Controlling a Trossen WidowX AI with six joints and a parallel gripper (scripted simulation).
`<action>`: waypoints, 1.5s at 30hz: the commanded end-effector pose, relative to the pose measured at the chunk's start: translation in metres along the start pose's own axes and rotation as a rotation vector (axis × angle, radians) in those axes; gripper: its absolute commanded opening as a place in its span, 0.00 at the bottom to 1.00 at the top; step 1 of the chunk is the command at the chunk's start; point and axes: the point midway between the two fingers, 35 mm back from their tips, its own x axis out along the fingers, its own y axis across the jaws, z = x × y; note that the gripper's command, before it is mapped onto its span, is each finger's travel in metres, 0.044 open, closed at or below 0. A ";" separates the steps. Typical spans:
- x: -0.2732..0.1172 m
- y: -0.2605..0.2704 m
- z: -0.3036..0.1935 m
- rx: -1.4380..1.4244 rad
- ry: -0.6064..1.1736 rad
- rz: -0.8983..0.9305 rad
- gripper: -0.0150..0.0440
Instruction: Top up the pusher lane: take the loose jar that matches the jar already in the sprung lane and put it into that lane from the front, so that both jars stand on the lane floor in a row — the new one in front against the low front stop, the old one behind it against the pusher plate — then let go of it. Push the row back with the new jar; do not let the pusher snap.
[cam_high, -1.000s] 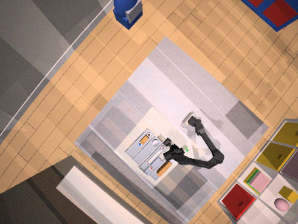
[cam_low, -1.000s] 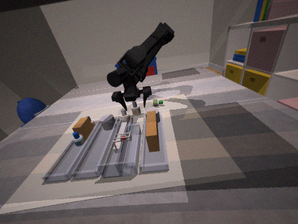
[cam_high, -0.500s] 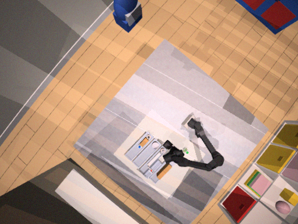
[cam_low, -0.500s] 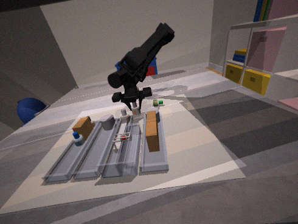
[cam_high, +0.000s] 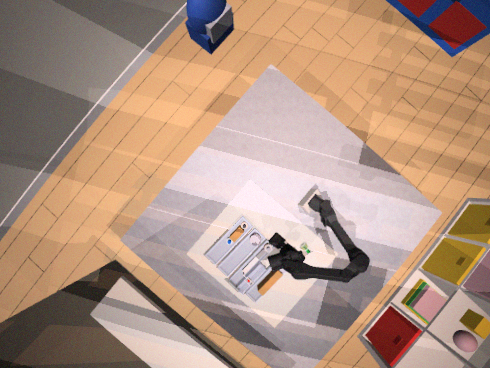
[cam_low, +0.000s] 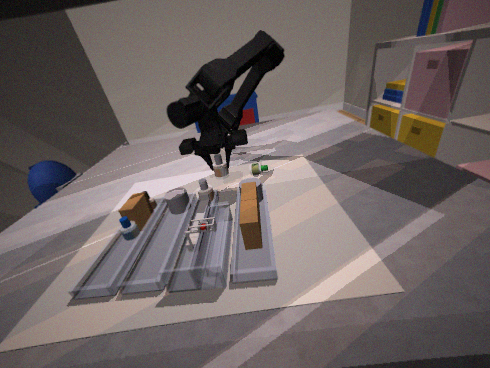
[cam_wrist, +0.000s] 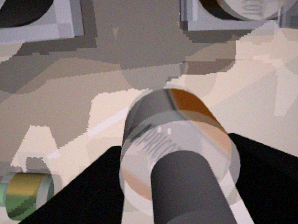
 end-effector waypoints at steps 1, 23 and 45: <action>-0.025 0.001 0.000 -0.008 -0.004 -0.008 0.25; -0.018 -0.037 0.018 0.041 -0.004 -0.002 0.25; 0.013 -0.043 0.022 0.047 -0.004 -0.001 0.25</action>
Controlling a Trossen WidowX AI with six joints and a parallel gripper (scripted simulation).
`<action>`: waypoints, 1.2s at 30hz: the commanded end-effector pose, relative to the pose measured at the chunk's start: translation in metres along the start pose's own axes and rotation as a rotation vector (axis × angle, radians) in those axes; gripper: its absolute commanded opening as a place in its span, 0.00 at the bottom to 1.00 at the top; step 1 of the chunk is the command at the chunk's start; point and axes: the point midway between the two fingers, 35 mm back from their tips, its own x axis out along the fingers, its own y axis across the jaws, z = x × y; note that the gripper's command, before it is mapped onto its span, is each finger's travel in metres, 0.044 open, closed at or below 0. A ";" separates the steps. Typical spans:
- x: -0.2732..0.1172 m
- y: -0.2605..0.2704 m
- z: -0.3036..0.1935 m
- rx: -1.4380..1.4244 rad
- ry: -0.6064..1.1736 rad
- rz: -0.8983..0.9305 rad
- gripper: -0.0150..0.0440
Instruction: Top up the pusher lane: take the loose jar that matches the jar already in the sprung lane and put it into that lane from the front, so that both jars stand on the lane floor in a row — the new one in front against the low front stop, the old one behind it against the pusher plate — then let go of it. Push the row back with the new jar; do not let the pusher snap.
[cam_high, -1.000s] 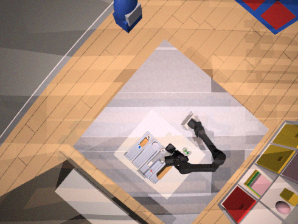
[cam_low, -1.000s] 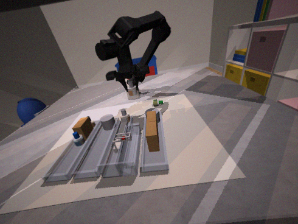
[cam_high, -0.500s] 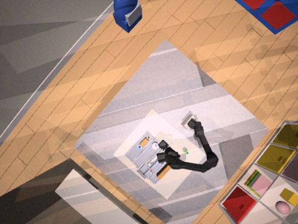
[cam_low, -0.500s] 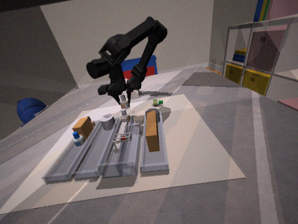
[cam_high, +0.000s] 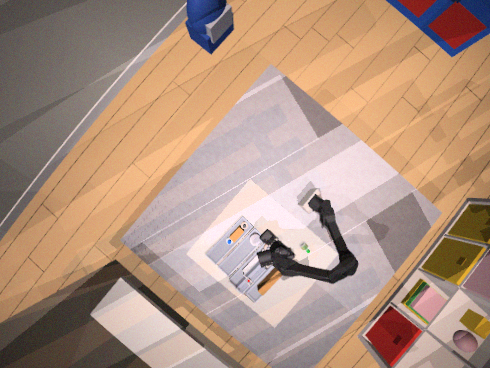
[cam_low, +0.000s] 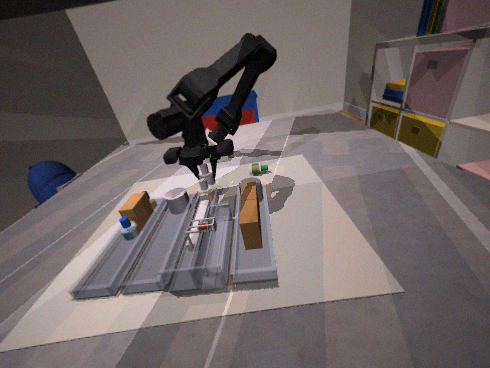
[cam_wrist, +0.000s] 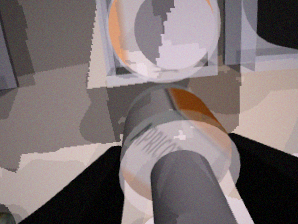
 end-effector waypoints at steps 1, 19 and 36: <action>0.000 0.000 0.002 0.007 -0.005 0.004 0.25; 0.000 0.000 0.009 0.007 -0.005 0.004 0.25; 0.000 0.000 0.016 0.006 -0.006 0.004 0.25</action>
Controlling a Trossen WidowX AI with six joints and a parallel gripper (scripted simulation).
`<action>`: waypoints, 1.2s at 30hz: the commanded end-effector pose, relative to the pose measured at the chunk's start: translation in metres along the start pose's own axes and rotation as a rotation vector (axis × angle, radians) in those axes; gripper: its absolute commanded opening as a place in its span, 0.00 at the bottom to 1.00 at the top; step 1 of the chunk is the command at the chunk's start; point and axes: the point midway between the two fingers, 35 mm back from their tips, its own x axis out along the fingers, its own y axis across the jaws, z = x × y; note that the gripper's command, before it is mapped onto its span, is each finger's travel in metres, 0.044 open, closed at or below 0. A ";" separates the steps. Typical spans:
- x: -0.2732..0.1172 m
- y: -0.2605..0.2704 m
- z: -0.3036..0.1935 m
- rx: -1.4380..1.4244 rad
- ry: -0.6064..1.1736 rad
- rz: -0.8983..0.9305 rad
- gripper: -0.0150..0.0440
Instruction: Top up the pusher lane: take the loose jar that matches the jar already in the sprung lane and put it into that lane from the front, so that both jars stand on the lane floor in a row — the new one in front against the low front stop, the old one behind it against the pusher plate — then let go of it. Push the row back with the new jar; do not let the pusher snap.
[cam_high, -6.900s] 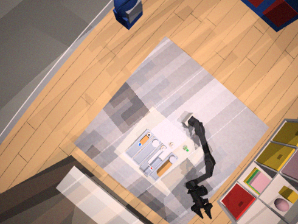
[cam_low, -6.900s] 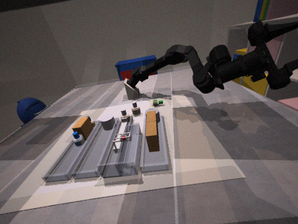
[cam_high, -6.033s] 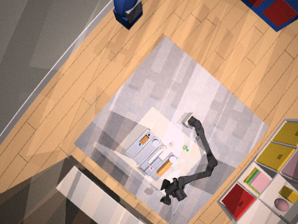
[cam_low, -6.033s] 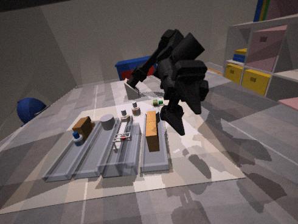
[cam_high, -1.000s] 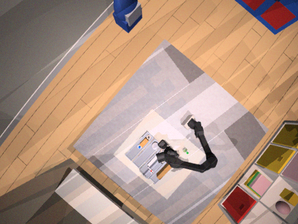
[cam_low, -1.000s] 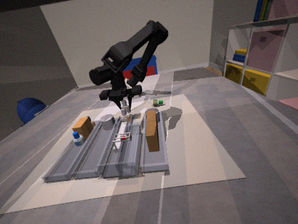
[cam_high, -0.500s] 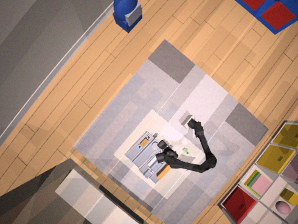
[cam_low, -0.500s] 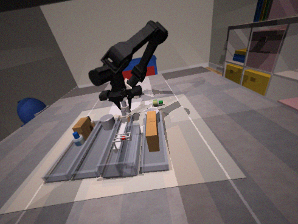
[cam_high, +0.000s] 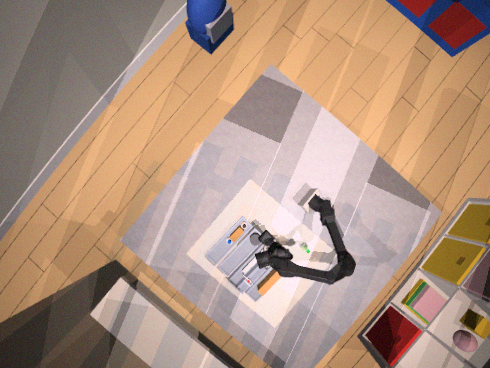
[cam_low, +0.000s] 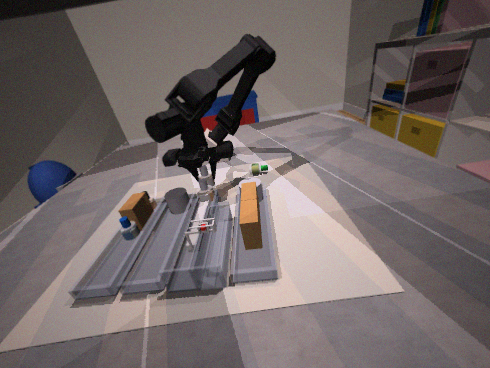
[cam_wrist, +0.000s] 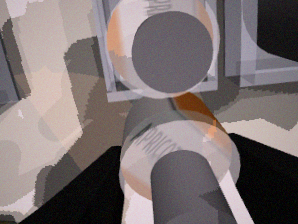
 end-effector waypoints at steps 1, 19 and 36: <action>-0.001 0.000 0.007 -0.008 -0.016 0.001 0.25; -0.001 0.001 0.014 -0.008 -0.016 0.001 0.25; -0.002 0.001 0.021 -0.008 -0.016 0.001 0.25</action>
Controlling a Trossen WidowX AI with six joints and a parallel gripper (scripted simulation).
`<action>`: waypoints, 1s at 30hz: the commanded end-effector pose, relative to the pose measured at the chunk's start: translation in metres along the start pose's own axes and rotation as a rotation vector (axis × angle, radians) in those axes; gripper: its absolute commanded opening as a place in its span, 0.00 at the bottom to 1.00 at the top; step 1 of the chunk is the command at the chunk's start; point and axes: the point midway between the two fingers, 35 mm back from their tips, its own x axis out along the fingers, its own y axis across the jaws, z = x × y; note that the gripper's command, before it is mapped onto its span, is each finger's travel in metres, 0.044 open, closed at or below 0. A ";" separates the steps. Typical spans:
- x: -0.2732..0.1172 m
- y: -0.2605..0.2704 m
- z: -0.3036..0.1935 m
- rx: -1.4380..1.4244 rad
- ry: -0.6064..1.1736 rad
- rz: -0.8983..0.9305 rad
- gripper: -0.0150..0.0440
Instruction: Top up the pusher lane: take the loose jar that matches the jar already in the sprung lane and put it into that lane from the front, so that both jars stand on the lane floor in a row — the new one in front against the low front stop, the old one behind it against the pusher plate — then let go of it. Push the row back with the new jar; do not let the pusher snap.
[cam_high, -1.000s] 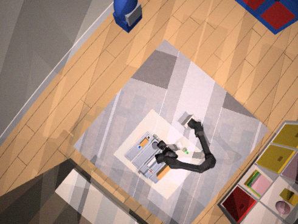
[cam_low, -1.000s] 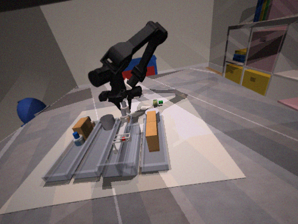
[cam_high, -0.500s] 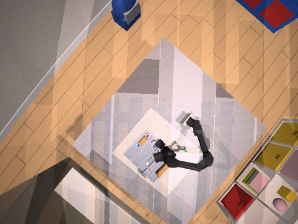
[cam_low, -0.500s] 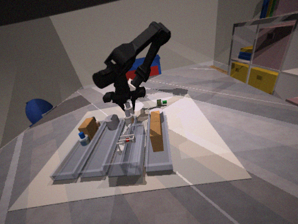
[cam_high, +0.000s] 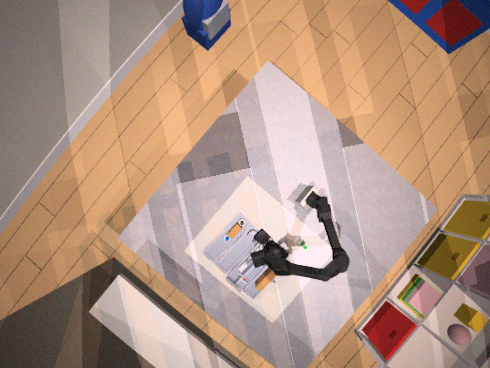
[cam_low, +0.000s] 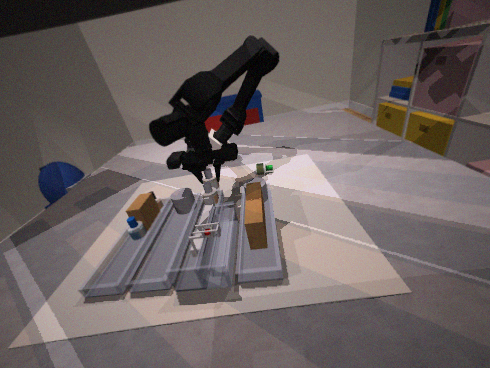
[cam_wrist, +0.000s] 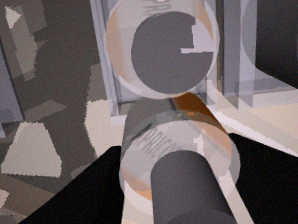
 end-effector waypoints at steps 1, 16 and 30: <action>-0.002 0.001 0.008 -0.008 -0.020 0.005 0.25; -0.002 0.001 0.014 -0.008 -0.020 0.005 0.25; -0.003 0.002 0.019 -0.008 -0.020 0.005 0.25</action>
